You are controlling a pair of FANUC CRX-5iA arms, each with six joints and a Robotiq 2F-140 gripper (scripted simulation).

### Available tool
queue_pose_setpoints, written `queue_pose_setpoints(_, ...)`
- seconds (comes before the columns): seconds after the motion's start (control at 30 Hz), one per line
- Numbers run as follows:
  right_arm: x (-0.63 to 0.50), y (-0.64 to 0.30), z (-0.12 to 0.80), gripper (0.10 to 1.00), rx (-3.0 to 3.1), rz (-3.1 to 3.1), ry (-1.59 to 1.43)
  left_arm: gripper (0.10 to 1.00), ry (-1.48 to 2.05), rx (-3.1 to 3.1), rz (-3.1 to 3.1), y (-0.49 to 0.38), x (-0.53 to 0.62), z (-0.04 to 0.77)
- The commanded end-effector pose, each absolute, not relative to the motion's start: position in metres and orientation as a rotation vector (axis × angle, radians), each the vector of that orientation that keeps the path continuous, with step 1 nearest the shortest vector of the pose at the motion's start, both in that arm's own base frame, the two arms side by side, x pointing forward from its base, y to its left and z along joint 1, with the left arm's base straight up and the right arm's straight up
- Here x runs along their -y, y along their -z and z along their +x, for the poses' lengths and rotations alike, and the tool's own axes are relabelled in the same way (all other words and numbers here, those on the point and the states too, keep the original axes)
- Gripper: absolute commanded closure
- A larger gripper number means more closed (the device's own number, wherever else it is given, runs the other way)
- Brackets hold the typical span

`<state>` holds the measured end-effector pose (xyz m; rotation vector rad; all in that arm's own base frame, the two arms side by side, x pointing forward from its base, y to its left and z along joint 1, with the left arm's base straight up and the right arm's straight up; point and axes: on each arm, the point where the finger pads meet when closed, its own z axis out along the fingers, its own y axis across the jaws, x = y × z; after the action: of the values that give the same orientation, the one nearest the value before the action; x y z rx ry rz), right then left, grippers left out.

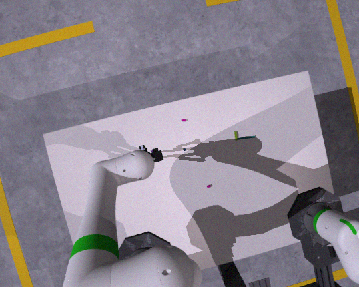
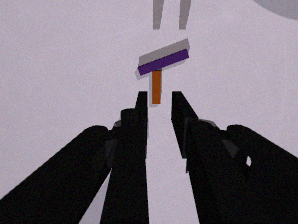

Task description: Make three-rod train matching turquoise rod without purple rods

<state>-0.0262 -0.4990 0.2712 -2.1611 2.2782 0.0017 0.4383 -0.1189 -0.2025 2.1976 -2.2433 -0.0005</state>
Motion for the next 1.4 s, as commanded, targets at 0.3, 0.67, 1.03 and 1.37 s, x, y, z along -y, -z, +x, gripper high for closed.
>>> queue_pose_setpoints(0.3, 0.499, -0.272, -0.026, 0.098, -2.279, -2.162, 0.0, 0.867, -0.001, 2.244, 2.198, 0.202, 0.119, 0.439)
queue_pose_setpoints(0.67, 0.499, -0.272, -0.026, 0.098, -2.279, -2.162, 0.0, 0.867, 0.0, 2.244, 2.199, 0.206, 0.119, 0.439)
queue_pose_setpoints(1.03, 0.499, -0.272, -0.026, 0.098, -2.279, -2.162, 0.0, 0.867, 0.0, 2.243, 2.199, 0.216, 0.119, 0.439)
queue_pose_setpoints(1.37, 0.499, -0.272, -0.026, 0.098, -2.279, -2.162, 0.0, 0.867, 0.0, 2.243, 2.199, 0.23, 0.119, 0.439)
